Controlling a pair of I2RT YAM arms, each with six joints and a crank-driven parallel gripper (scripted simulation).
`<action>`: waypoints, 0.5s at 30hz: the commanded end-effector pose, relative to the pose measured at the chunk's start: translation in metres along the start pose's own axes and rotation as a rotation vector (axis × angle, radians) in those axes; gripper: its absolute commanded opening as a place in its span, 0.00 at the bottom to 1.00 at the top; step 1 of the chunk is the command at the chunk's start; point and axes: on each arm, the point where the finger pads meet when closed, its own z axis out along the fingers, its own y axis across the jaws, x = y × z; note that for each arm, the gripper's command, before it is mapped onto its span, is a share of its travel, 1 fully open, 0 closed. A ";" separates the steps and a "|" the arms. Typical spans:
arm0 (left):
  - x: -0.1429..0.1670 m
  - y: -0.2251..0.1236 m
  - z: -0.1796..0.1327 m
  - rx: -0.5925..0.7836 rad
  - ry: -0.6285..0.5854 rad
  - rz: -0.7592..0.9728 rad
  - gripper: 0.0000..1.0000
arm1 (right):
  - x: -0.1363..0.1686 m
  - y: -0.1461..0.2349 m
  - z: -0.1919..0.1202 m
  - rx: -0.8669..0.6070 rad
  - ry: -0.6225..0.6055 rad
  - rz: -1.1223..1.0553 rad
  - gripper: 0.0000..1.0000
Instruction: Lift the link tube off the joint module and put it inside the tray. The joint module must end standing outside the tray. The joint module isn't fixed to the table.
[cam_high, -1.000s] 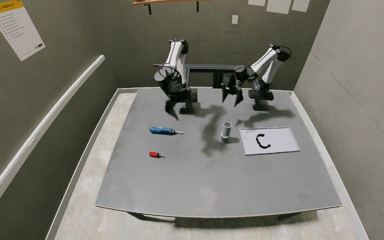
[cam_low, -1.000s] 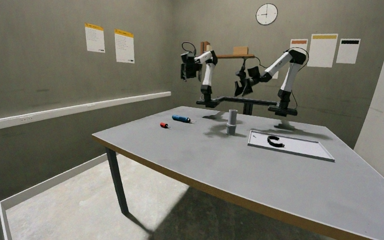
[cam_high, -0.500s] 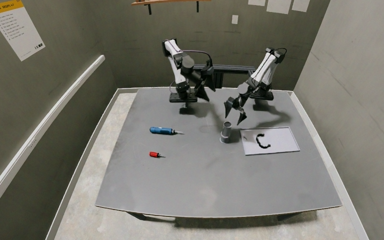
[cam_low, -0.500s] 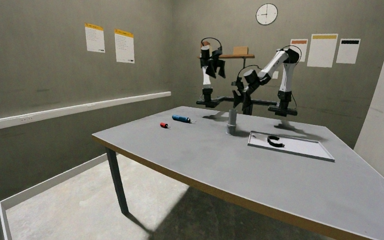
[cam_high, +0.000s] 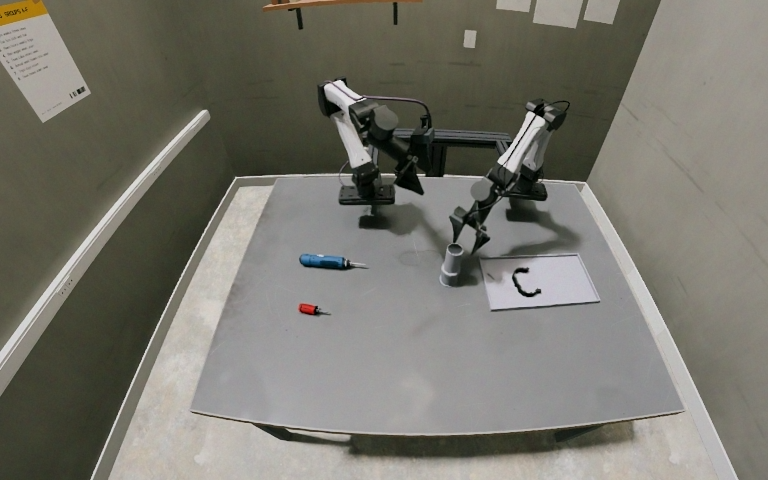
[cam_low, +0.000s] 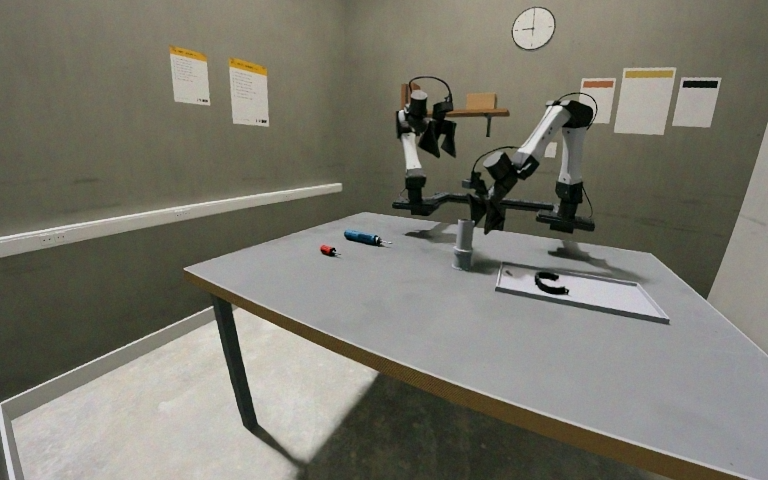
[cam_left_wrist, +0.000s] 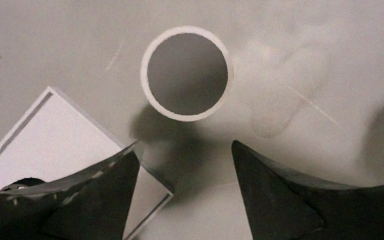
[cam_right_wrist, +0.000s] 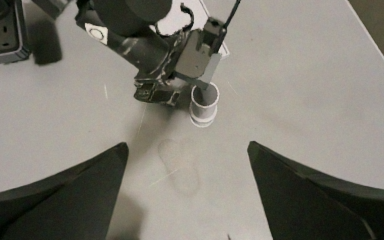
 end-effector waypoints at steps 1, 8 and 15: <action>-0.026 0.000 0.019 0.006 -0.056 -0.017 0.81 | -0.017 -0.003 -0.007 0.020 -0.030 -0.034 1.00; -0.035 0.001 0.052 0.006 -0.056 -0.009 0.74 | -0.017 -0.003 -0.007 0.020 -0.030 -0.034 1.00; -0.036 0.002 0.058 0.006 -0.045 -0.009 0.66 | -0.016 -0.004 -0.007 0.022 -0.029 -0.026 1.00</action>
